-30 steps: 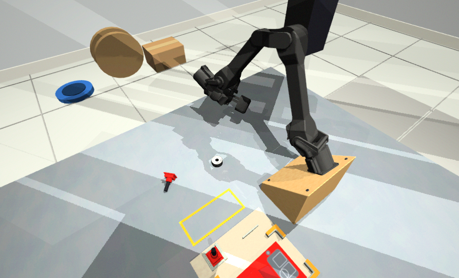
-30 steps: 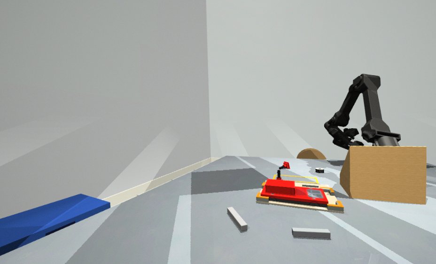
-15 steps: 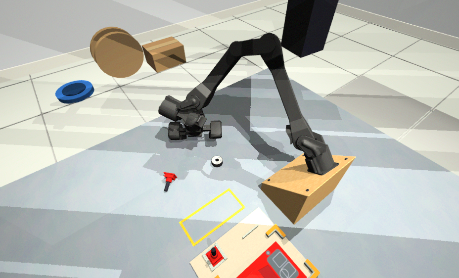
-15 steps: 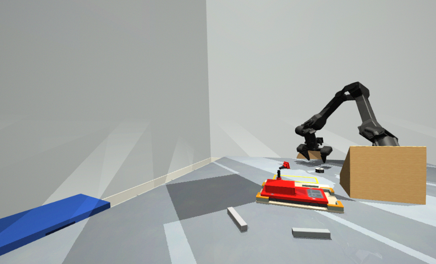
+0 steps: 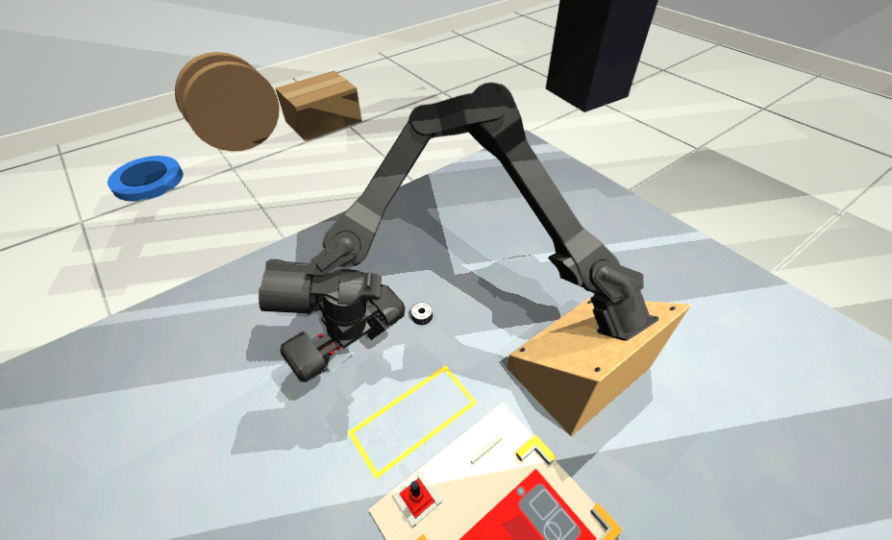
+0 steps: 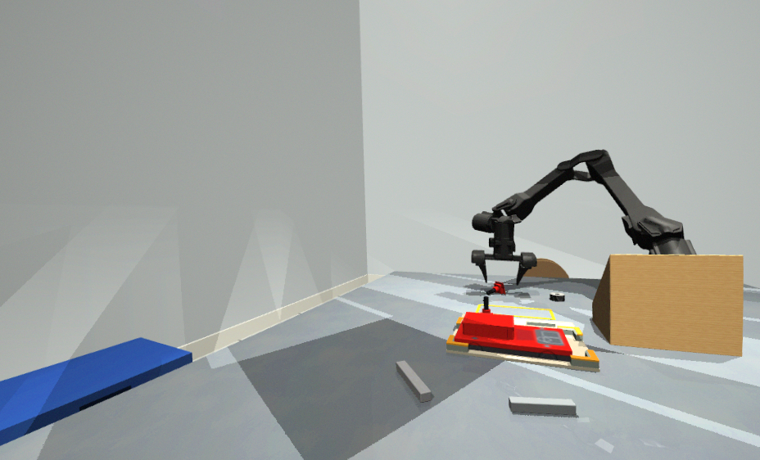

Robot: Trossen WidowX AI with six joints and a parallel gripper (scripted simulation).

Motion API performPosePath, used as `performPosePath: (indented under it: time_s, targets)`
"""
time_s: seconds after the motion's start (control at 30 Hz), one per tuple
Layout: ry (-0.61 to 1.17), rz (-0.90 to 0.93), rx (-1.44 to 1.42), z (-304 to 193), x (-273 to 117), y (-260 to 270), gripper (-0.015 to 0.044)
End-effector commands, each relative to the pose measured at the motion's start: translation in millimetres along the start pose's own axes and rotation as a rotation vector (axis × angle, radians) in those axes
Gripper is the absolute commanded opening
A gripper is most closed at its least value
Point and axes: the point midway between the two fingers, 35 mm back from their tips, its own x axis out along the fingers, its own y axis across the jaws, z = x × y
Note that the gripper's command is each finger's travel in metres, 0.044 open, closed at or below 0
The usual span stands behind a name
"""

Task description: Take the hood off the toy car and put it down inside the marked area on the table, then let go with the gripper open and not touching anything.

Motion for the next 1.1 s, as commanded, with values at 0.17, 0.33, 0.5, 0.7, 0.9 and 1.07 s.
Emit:
performPosePath:
  time_s: [0.17, 0.33, 0.5, 0.7, 0.9, 1.07]
  targets:
    - [0.147, 0.090, -0.505, -121, -37, 66, 0.0440]
    - [0.197, 0.123, -0.803, -196, -67, 83, 0.0440]
    - [0.221, 0.139, -1.115, -270, -99, 81, 0.0440]
    - [0.214, 0.127, -1.473, -344, -132, 55, 0.0440]
    - [0.213, 0.126, -1.486, -347, -133, 53, 0.0440]
    - [0.213, 0.126, -1.486, -347, -131, 53, 0.0440]
